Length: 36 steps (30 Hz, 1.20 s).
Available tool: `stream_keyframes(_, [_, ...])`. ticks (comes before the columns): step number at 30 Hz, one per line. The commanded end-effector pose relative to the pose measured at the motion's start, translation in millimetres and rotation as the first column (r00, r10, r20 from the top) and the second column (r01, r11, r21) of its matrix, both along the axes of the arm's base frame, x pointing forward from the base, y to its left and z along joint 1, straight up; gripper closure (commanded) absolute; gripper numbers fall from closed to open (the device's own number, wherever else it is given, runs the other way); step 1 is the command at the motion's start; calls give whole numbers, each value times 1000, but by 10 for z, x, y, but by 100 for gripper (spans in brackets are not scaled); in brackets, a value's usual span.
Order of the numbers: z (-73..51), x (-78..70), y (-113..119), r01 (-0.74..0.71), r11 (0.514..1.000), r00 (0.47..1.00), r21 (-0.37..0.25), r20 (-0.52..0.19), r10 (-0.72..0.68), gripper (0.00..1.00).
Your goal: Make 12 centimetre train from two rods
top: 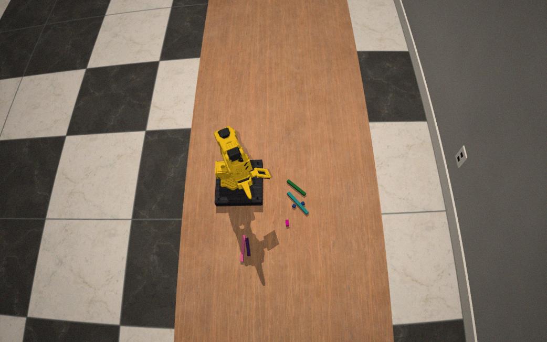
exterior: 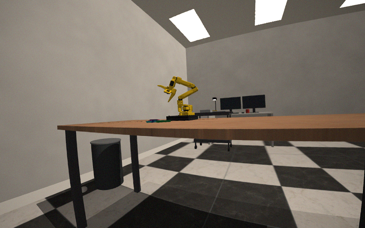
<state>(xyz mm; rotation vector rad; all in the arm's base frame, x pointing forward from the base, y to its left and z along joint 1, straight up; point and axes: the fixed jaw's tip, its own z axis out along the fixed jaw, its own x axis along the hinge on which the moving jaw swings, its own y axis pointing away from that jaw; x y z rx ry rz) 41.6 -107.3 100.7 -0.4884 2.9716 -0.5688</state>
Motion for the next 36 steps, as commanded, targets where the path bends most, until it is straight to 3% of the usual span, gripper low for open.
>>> stream_keyframes(1, [-11, 7, -19, -25, 1000, 1000, 9, -12, 26, 2])
stream_keyframes(10, [22, 158, -177, -265, 962, 959, 66, -89, 270, 17])
stream_keyframes(12, [22, 158, -177, -265, 962, 959, 66, -89, 270, 17])
stream_keyframes(16, [5, 261, -274, -393, 914, 907, 104, -122, 404, 26])
stream_keyframes(23, [-103, 485, -446, -608, 773, 757, 183, -159, 633, 39])
stream_keyframes(24, [-105, 488, -449, -610, 771, 755, 184, -160, 636, 42])
stream_keyframes(26, [-169, 576, -503, -676, 705, 687, 213, -165, 708, 46])
stream_keyframes(29, [-180, 588, -510, -685, 695, 676, 217, -166, 718, 49])
stream_keyframes(32, [-304, 722, -577, -769, 584, 560, 260, -165, 812, 56])
stream_keyframes(33, [-315, 733, -582, -775, 574, 550, 264, -165, 819, 59])
stream_keyframes(35, [-407, 816, -613, -818, 498, 471, 289, -160, 867, 62])
stream_keyframes(36, [-413, 820, -615, -820, 494, 467, 291, -160, 870, 64])
